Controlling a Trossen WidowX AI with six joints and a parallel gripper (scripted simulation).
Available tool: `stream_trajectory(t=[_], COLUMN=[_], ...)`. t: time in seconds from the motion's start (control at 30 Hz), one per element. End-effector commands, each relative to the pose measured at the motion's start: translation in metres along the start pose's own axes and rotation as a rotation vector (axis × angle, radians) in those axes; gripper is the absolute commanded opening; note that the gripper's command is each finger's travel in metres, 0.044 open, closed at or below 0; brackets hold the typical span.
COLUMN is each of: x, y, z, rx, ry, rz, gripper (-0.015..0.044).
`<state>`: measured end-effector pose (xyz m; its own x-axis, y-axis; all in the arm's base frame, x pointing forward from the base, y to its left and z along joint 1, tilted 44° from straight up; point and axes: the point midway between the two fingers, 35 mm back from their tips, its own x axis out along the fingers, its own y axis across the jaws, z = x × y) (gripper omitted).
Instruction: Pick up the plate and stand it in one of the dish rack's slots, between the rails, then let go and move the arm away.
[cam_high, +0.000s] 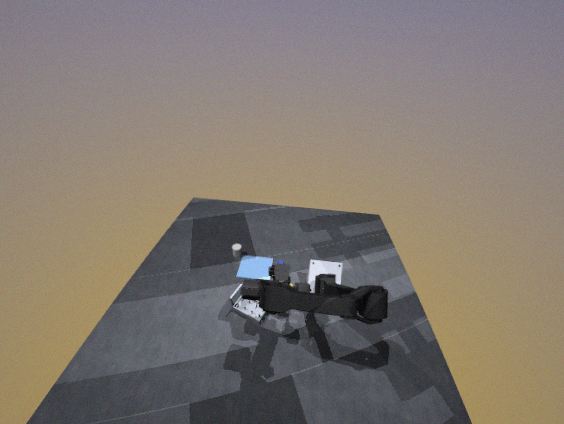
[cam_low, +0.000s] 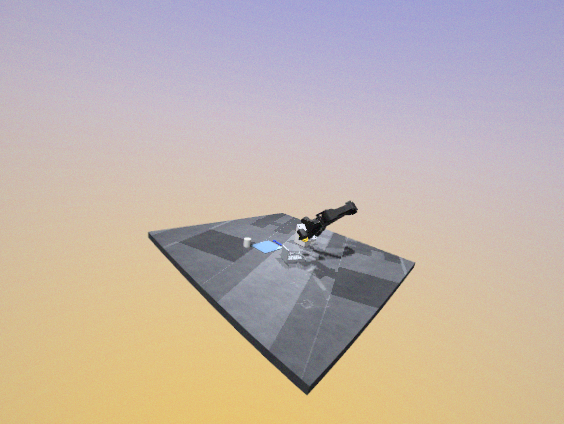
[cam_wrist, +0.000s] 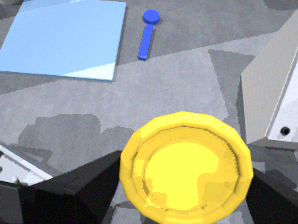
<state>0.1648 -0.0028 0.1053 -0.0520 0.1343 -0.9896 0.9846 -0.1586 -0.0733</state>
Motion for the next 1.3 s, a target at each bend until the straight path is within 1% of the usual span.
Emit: stream_trajectory(t=[0.0,0.63,1.27], x=[0.004,0.02,0.02], y=[0.001,0.014,0.03], z=[0.002,0.004,-0.008], rx=[-0.04,-0.236,-0.374], ry=[-0.075,-0.396,-0.652], rz=[0.029,0.19,0.46], gripper=[0.0,0.0,0.0])
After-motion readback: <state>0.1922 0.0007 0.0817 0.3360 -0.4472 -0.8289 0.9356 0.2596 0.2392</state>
